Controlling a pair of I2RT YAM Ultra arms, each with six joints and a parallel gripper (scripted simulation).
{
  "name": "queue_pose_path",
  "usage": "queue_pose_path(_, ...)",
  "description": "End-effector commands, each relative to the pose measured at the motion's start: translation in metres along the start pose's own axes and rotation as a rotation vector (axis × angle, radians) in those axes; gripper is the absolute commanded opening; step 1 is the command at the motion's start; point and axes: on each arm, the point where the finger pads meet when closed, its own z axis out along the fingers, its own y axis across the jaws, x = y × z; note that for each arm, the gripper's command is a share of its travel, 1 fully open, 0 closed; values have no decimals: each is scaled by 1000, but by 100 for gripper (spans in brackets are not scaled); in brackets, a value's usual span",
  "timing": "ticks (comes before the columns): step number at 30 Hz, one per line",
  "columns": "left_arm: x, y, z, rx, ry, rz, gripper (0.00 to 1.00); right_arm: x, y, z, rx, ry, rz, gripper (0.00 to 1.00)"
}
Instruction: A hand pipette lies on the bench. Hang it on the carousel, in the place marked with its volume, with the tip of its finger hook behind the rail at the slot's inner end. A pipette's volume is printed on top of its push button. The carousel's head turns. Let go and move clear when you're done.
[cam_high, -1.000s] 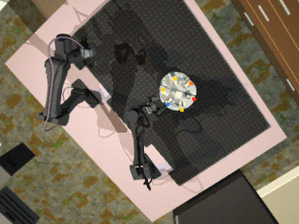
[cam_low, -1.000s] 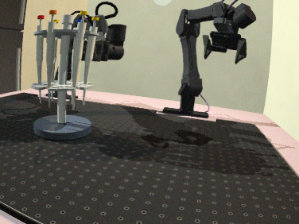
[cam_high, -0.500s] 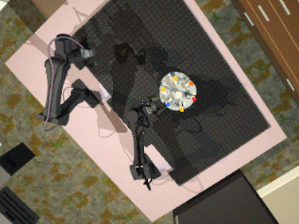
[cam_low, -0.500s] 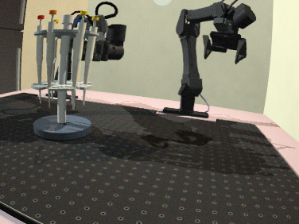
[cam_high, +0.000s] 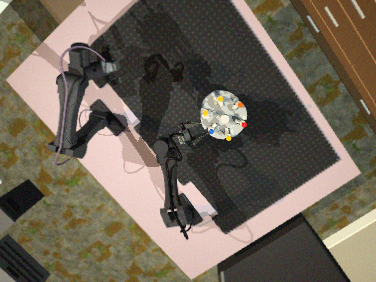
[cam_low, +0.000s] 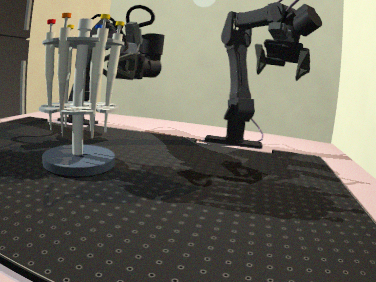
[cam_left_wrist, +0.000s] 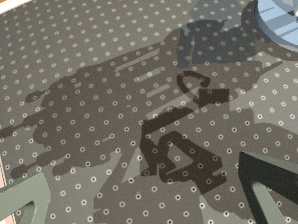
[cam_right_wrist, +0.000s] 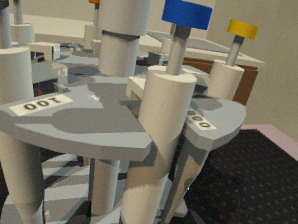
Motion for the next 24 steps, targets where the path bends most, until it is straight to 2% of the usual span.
queue_pose_path(1,-7,3,-4,-8,-29,16,100,-18,-6,-12,6,-8,46,50)
queue_pose_path(13,-7,3,-4,-8,-29,16,100,-15,-6,-32,6,-6,39,50)
queue_pose_path(15,-7,3,-4,-8,-29,16,100,-22,-4,-35,6,-8,64,50)
queue_pose_path(19,-7,3,-4,-8,-29,16,100,-14,-7,-44,6,-5,42,50)
queue_pose_path(24,-7,3,-4,-8,-29,16,100,-22,-4,-49,6,-6,69,50)
